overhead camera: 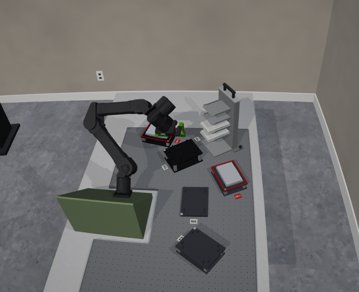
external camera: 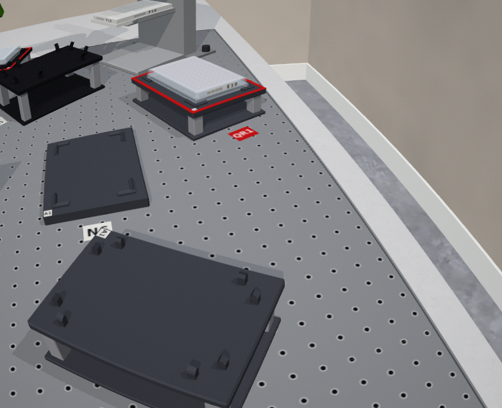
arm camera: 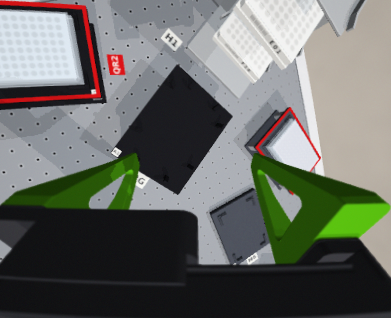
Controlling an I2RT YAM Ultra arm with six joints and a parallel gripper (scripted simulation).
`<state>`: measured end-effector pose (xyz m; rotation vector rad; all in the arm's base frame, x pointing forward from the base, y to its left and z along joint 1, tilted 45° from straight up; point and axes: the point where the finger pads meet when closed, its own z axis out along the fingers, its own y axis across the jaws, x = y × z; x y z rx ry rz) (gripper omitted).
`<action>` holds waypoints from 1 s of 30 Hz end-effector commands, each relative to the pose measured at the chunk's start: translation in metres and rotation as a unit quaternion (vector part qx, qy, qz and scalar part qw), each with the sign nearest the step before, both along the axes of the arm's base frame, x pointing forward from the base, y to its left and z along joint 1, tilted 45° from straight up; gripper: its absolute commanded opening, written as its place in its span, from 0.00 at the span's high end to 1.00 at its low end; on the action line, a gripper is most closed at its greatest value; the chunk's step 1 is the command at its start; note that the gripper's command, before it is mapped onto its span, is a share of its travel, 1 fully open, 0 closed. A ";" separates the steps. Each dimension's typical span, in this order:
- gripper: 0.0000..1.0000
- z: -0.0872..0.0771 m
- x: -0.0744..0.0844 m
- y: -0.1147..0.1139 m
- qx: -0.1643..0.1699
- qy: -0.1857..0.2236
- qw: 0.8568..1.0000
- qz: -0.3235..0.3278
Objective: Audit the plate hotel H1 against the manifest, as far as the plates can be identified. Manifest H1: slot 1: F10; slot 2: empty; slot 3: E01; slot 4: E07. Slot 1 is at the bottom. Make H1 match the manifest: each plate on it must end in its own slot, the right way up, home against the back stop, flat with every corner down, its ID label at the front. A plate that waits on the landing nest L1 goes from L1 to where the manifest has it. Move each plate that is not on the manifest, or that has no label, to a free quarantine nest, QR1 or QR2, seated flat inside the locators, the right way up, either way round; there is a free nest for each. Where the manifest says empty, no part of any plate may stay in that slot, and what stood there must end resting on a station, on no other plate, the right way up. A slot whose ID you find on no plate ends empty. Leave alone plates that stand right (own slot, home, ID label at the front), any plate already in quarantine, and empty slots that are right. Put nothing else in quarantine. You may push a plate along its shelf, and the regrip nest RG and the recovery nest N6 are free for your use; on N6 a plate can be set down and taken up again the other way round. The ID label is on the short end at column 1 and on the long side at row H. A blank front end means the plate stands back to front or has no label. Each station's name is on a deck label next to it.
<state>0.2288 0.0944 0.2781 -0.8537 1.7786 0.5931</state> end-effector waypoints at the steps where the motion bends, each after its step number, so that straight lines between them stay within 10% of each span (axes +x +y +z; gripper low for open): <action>1: 0.00 0.026 0.013 -0.003 0.115 0.023 0.990 -0.074; 8: 0.00 0.026 0.013 -0.003 0.214 0.051 0.965 -0.141; 13: 0.00 0.026 0.013 -0.003 0.330 0.073 0.917 -0.212; 30: 0.00 0.026 0.013 -0.003 0.335 0.073 0.915 -0.215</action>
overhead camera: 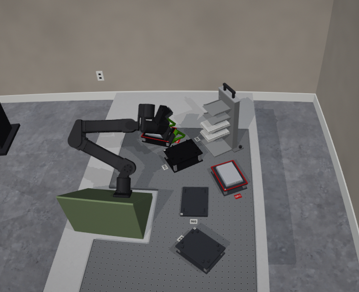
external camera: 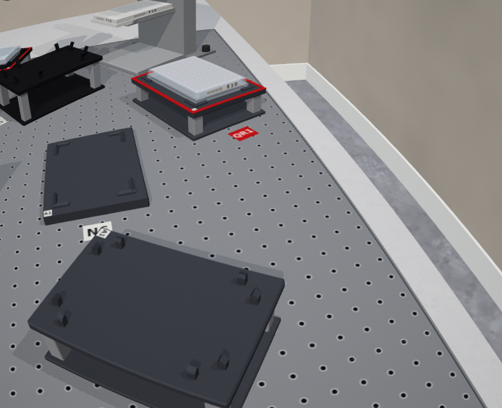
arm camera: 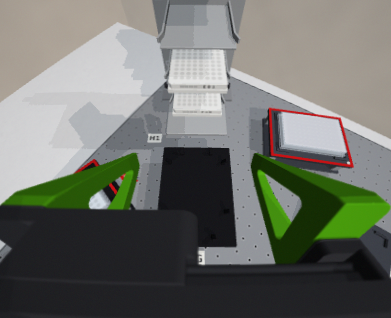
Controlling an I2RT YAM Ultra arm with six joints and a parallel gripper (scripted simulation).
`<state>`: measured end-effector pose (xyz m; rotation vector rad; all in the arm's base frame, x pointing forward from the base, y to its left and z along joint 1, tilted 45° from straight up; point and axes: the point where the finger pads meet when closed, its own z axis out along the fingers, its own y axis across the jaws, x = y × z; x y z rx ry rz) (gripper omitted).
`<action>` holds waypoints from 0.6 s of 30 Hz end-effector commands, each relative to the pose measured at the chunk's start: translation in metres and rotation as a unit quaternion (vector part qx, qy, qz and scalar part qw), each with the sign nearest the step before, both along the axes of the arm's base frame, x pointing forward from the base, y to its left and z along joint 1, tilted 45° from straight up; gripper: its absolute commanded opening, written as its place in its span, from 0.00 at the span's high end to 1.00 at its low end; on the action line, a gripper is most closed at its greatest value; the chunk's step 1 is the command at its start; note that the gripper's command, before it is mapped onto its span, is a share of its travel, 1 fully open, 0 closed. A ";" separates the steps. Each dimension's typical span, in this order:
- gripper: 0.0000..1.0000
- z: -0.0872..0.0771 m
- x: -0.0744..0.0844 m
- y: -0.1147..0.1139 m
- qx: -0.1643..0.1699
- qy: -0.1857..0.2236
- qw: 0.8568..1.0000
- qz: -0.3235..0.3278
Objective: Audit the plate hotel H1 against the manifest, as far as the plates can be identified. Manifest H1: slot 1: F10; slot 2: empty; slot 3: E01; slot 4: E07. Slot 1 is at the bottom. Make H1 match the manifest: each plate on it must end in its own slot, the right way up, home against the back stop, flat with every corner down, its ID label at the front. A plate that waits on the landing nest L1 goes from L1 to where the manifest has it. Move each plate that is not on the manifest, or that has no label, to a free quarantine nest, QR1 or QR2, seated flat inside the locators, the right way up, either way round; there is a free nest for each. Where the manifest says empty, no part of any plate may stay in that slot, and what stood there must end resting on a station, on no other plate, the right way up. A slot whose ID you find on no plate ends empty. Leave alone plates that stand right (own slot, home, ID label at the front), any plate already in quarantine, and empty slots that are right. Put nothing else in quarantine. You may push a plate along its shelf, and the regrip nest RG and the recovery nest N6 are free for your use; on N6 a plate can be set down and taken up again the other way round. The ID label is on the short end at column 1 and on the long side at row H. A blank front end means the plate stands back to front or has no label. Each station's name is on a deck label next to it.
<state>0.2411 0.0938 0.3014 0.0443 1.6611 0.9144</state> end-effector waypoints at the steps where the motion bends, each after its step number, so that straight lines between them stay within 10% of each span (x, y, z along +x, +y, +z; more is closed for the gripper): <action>1: 0.00 0.003 0.001 -0.002 0.002 -0.004 1.000 -0.008; 18: 0.00 -0.027 0.008 0.027 0.003 -0.004 1.000 -0.008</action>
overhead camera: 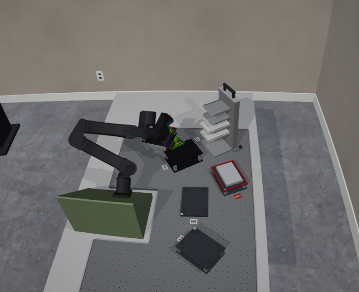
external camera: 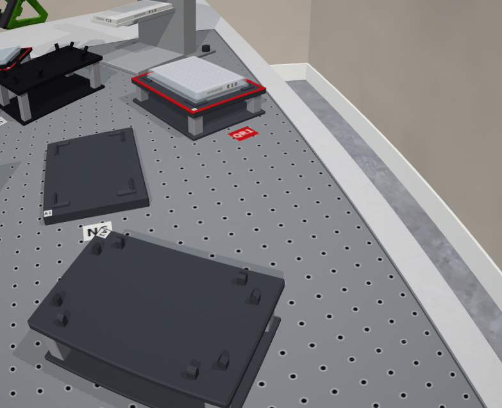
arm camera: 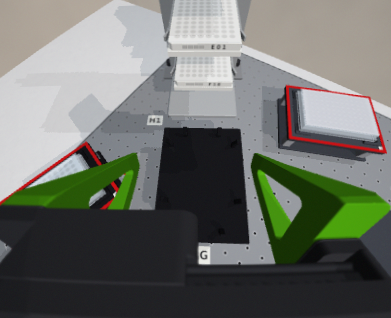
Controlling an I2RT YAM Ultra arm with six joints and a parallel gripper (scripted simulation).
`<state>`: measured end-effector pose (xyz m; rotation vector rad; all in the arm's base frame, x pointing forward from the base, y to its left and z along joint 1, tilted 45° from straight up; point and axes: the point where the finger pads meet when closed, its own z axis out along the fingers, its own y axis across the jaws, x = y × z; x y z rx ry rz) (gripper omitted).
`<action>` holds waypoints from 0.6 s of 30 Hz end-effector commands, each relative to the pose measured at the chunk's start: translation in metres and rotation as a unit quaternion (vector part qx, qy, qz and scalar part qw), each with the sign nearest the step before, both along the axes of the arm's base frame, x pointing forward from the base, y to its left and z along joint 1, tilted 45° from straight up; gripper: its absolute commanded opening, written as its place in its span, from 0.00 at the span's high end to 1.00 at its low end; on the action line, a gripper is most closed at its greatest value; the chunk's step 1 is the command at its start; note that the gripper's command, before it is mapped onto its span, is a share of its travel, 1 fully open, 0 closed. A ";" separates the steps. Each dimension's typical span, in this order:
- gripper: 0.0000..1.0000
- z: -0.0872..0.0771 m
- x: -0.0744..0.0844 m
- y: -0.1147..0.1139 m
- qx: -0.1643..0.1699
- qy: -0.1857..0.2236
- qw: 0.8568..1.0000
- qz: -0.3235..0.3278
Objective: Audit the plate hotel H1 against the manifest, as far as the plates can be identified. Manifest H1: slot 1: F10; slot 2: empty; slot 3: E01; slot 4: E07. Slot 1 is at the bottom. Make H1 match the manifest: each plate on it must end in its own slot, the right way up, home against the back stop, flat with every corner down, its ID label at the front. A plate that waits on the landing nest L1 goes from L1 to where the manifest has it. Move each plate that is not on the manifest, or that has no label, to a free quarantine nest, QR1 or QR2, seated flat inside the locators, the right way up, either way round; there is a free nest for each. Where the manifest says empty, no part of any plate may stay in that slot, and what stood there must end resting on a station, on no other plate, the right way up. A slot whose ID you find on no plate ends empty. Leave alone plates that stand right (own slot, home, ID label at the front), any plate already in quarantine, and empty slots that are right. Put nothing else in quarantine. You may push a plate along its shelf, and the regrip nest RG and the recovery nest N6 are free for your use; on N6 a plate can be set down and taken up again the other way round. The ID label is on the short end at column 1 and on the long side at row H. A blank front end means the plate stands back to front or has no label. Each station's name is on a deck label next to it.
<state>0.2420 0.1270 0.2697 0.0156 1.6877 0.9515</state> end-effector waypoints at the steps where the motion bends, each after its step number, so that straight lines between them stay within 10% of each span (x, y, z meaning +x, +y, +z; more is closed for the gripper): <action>1: 0.00 0.002 0.007 -0.004 0.004 -0.015 0.999 -0.031; 18: 0.00 0.004 0.016 0.001 0.004 -0.015 0.999 -0.031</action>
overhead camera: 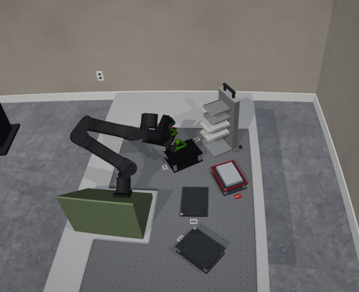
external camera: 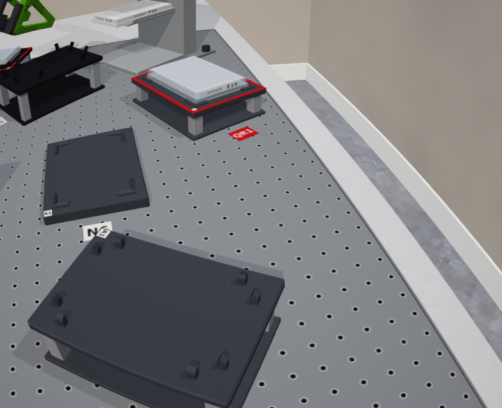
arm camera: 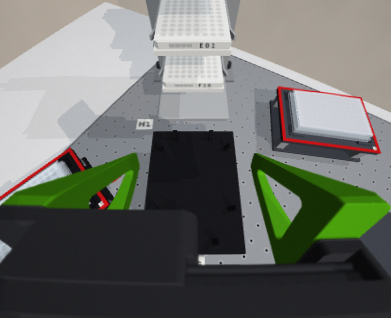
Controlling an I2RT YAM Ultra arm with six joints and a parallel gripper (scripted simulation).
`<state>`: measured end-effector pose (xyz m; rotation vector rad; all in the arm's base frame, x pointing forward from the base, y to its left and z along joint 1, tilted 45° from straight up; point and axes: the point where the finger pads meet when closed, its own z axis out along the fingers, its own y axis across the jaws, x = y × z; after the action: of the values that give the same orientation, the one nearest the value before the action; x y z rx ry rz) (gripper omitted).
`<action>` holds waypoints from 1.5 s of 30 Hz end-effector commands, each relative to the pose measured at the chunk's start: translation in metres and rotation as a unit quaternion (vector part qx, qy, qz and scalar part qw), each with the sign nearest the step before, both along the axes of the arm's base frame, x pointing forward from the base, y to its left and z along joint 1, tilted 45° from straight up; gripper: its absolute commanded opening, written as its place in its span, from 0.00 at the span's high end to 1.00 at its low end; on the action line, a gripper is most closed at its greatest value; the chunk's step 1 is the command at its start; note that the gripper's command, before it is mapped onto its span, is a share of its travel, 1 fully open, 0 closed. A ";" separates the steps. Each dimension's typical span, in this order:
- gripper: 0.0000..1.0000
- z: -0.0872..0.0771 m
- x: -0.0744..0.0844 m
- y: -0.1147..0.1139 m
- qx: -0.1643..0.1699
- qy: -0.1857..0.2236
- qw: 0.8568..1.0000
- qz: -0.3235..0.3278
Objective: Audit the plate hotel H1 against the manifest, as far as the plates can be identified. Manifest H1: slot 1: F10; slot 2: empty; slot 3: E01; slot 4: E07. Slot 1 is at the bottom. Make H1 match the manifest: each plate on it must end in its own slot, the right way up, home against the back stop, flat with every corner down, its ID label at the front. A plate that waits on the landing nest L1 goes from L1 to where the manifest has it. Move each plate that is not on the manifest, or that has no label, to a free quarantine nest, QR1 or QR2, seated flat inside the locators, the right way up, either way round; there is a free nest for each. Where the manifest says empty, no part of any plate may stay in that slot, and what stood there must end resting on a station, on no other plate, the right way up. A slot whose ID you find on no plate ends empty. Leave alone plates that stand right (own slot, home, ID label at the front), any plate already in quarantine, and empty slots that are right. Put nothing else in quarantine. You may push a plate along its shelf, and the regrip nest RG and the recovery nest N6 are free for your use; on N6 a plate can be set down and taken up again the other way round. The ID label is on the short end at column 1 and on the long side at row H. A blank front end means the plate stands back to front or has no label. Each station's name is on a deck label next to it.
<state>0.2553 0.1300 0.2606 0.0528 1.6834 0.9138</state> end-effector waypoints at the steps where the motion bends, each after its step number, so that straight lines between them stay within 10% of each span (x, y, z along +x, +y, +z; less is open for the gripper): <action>1: 0.00 0.013 0.004 -0.002 0.005 -0.016 1.000 -0.008; 45: 0.00 0.034 0.049 0.008 0.005 -0.016 1.000 -0.008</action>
<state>0.3029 0.1395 0.2834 0.0597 1.6745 0.9076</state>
